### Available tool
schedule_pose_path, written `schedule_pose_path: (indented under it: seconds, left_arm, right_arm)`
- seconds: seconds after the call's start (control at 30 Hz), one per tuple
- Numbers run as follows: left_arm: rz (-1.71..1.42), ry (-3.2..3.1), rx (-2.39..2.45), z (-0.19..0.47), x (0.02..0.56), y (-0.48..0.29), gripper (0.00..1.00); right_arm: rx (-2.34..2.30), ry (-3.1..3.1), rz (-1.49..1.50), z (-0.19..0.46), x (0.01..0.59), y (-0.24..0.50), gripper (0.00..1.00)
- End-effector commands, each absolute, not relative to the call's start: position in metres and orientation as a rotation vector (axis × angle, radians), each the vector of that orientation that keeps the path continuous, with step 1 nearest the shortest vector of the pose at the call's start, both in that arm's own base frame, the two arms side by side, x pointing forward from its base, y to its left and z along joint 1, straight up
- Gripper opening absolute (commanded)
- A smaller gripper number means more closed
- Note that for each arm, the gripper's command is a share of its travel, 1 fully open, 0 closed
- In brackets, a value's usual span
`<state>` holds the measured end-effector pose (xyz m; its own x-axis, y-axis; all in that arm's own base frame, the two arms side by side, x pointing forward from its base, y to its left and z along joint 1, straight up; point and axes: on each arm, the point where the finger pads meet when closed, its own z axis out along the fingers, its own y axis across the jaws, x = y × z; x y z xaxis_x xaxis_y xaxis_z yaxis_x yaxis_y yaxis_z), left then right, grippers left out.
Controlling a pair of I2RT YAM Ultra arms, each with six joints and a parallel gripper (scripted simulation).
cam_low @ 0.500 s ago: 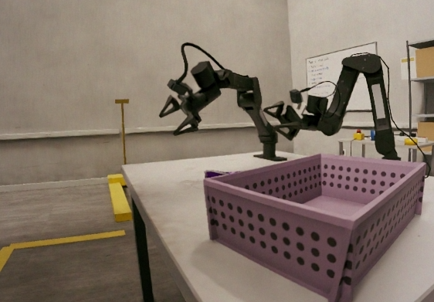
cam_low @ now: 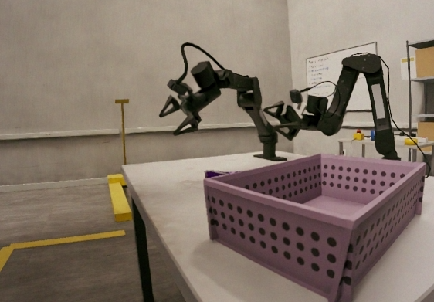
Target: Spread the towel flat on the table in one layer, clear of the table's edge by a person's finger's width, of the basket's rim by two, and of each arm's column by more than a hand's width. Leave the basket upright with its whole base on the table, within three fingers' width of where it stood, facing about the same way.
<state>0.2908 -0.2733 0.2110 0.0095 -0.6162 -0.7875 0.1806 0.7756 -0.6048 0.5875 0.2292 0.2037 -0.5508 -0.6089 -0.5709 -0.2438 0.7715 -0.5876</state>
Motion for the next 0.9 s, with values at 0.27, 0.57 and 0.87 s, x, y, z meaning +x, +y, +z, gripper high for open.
schedule_pose_path:
  seconds: [0.27,0.57,0.87]
  left_arm:
    - [-0.696,1.438,-0.231,0.254,0.289,-0.3,1.0]
    - [-0.751,1.46,0.093,0.31,0.268,-0.336,1.0]
    - [-0.803,1.44,0.407,0.361,0.233,-0.347,1.0]
  right_arm:
    - [-0.559,2.069,-0.408,0.262,0.566,0.233,1.0]
    - [-0.462,1.931,-0.15,0.328,0.52,0.221,1.0]
    - [-0.413,1.767,0.097,0.383,0.445,0.208,1.0]
